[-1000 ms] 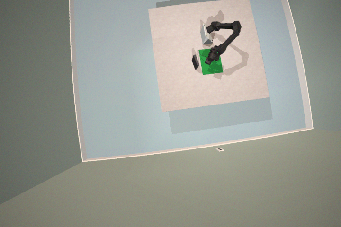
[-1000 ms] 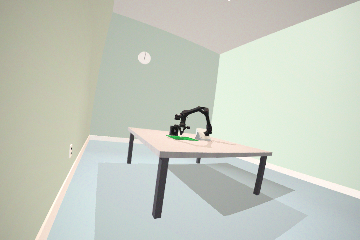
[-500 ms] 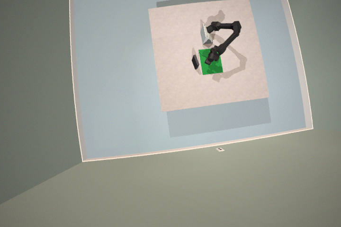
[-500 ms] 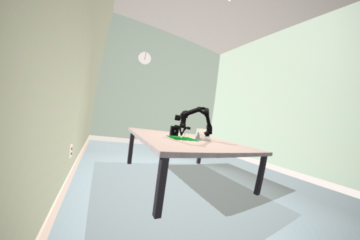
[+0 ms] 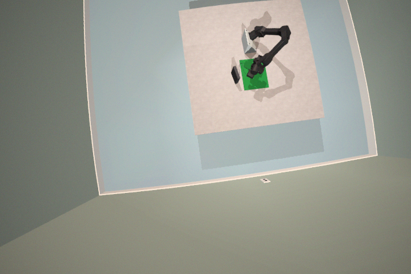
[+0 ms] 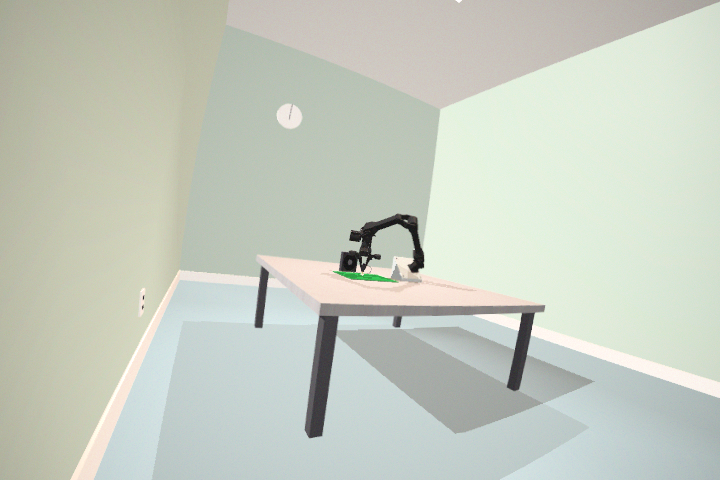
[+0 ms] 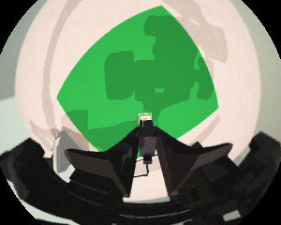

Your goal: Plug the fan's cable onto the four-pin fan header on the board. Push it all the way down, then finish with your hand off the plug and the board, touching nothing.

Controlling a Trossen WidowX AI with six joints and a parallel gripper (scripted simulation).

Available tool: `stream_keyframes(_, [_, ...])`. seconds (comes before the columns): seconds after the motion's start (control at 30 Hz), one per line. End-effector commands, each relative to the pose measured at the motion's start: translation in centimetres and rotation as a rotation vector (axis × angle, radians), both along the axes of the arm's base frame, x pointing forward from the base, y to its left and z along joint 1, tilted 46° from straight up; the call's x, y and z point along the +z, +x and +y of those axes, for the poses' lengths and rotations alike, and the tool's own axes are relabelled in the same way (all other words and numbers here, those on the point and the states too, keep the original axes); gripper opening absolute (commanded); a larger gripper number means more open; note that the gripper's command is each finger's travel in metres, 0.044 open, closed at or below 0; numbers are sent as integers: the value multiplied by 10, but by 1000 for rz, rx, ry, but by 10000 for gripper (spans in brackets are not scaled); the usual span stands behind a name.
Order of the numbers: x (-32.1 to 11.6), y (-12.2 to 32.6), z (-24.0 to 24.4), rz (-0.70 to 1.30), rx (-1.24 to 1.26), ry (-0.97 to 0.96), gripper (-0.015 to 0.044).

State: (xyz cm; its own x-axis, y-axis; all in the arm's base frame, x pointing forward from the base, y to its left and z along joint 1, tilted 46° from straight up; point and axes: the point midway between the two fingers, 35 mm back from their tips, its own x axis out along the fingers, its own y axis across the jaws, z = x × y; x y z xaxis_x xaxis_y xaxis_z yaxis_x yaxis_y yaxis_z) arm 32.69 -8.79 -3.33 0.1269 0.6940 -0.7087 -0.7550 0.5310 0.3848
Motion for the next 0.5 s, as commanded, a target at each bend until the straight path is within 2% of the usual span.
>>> stream_keyframes(0.0, [0,1,1,-1,-5,5,0])
stream_keyframes(0.47, [-6,2,7,-1,-4,5,0])
